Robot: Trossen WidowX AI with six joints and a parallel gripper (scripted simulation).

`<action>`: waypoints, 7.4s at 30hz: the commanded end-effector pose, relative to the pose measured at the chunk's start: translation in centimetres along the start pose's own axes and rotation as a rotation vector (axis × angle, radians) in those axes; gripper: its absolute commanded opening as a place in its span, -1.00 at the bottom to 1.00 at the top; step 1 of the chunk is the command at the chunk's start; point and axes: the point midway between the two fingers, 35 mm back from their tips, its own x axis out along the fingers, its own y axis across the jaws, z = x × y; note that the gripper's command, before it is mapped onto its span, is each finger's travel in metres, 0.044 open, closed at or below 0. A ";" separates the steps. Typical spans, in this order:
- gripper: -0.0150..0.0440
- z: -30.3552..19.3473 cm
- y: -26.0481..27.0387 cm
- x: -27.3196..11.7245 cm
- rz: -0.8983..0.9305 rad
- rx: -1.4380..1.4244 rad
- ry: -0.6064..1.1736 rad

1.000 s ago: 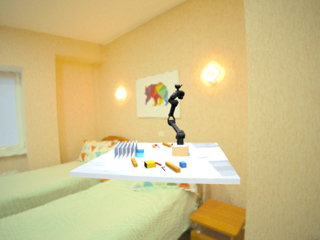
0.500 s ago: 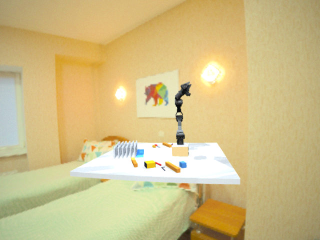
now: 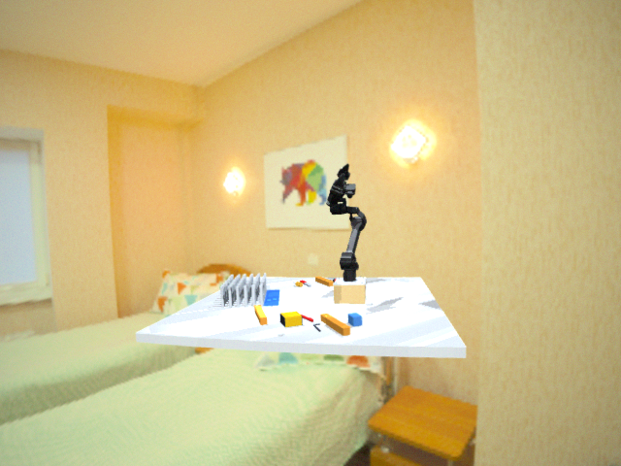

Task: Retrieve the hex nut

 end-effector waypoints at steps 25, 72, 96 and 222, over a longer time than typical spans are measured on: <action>1.00 -18.7 19.2 -26.2 0.333 0.676 1.087; 1.00 -10.5 14.3 -65.1 -0.651 0.900 2.317; 1.00 -7.3 5.3 -74.9 -1.027 0.692 2.606; -0.49 31.3 -18.7 -78.0 -2.970 0.099 2.565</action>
